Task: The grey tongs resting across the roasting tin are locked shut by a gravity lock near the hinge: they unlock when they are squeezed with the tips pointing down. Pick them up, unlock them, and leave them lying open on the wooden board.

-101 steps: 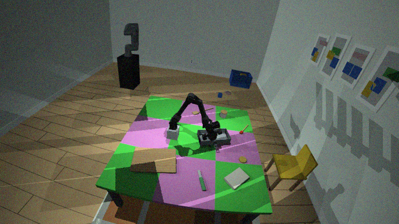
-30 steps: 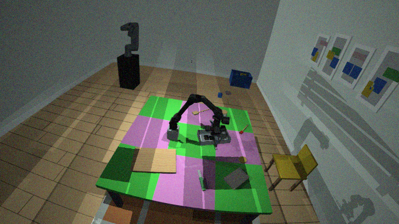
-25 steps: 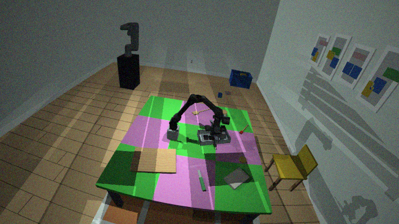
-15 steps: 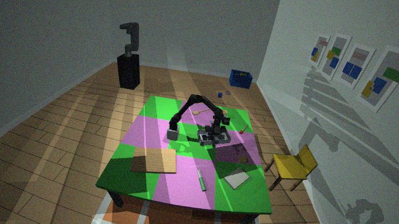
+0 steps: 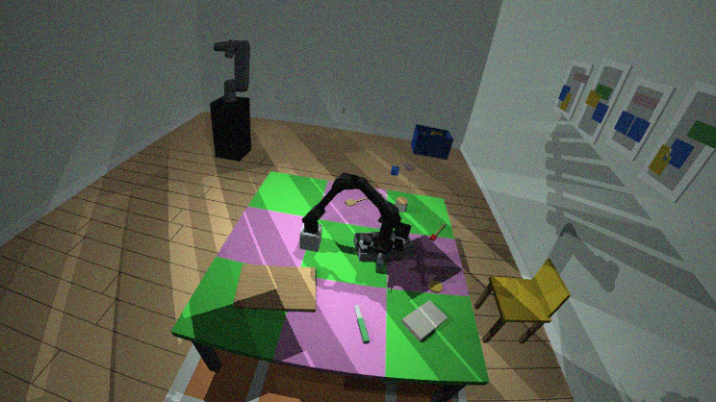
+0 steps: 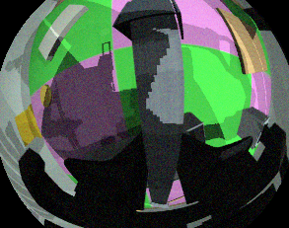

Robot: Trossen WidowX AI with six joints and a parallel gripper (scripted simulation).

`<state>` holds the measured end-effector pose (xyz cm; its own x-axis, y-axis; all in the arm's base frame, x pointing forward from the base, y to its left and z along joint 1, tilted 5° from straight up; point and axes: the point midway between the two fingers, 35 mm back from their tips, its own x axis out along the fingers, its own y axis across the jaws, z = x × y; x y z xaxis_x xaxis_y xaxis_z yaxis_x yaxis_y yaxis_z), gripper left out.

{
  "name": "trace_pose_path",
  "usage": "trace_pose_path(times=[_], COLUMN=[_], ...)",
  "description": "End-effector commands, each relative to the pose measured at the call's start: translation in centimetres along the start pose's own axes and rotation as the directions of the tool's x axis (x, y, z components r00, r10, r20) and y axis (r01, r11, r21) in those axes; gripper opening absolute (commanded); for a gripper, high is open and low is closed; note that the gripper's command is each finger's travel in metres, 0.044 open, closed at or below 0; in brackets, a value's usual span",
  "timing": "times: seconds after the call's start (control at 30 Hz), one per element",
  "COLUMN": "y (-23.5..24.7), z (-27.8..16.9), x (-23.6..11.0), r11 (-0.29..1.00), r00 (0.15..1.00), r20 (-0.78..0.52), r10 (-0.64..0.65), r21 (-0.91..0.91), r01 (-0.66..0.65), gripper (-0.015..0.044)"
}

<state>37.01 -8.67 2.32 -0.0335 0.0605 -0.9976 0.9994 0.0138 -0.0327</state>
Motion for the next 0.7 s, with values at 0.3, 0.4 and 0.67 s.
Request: trace_pose_path(times=[0.3,0.4,0.67], y=[-3.3,-4.4,-7.5], z=[8.3,10.0,14.2], x=[-2.2,-2.6,-3.4], r11=[0.982,0.973,0.942], r00=[1.0,1.0,1.0], r20=[0.017,0.018,0.02], r10=[0.015,0.014,0.012], r21=[0.187,0.23,0.336], r01=[-0.018,-0.018,-0.018], gripper=[-0.015,-0.015,-0.015])
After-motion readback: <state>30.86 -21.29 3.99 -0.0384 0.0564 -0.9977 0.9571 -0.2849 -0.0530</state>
